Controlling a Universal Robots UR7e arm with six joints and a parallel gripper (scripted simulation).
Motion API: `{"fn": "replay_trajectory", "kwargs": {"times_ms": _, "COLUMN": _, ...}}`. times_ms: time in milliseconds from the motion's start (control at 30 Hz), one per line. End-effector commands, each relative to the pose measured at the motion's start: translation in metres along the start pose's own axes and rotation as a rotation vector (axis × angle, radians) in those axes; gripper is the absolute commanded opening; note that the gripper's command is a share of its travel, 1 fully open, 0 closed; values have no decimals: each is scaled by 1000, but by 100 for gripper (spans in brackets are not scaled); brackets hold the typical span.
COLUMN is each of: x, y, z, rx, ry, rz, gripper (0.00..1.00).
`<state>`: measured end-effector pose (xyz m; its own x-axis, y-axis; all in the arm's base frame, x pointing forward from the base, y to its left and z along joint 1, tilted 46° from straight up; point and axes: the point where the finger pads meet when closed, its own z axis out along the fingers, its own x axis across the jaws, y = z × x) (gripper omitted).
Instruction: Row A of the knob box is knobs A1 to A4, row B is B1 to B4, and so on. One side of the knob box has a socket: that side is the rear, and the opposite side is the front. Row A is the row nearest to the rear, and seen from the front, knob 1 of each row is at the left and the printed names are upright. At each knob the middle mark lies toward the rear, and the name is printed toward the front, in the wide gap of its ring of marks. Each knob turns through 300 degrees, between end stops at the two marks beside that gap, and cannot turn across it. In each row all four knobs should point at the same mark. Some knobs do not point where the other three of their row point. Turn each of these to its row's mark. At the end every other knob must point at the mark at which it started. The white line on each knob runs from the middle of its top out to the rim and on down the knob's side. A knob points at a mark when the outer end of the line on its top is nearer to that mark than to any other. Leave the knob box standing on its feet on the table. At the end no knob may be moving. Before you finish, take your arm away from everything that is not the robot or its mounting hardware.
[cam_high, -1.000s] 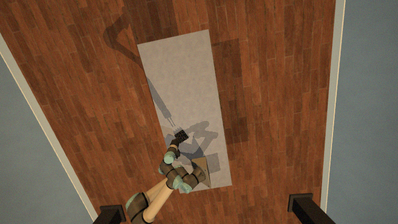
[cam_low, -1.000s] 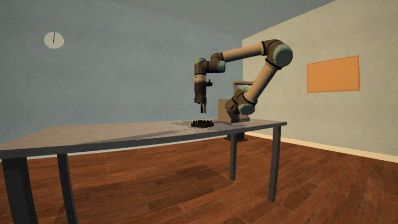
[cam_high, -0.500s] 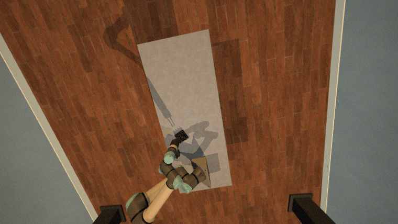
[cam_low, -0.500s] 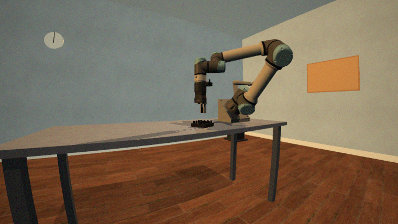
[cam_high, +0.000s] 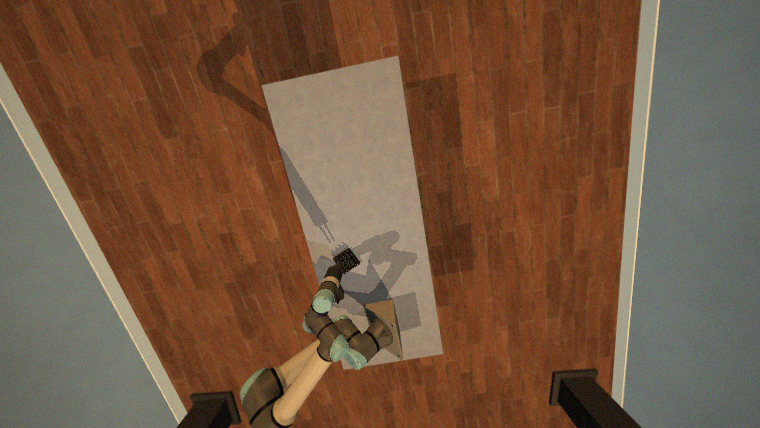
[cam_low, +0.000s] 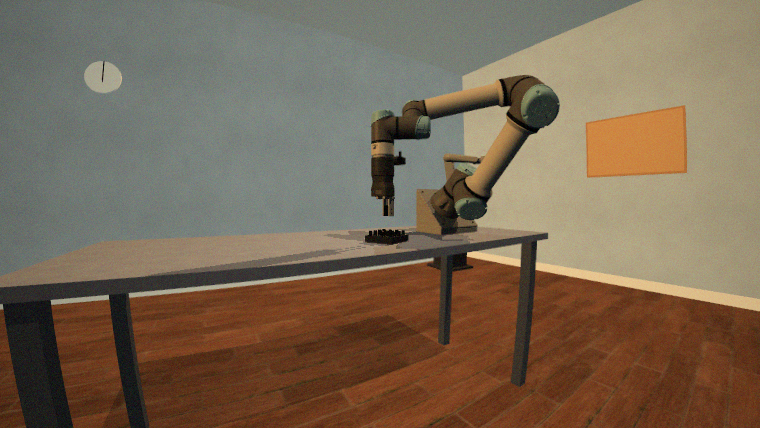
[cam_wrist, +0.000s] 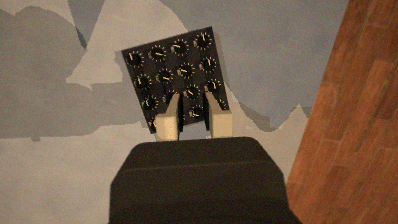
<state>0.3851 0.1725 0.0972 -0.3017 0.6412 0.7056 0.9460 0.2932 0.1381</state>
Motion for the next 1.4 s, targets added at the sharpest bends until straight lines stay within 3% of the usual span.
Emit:
{"fn": "replay_trajectory", "kwargs": {"times_ms": 0, "x": 0, "y": 0, "z": 0, "rx": -1, "ry": -1, "rz": 0, "gripper": 46}}
{"fn": "replay_trajectory", "kwargs": {"times_ms": 567, "x": 0, "y": 0, "z": 4, "rx": -1, "ry": -1, "rz": 8, "gripper": 46}}
{"fn": "replay_trajectory", "kwargs": {"times_ms": 1367, "x": 0, "y": 1, "z": 31, "rx": -1, "ry": -1, "rz": 9, "gripper": 46}}
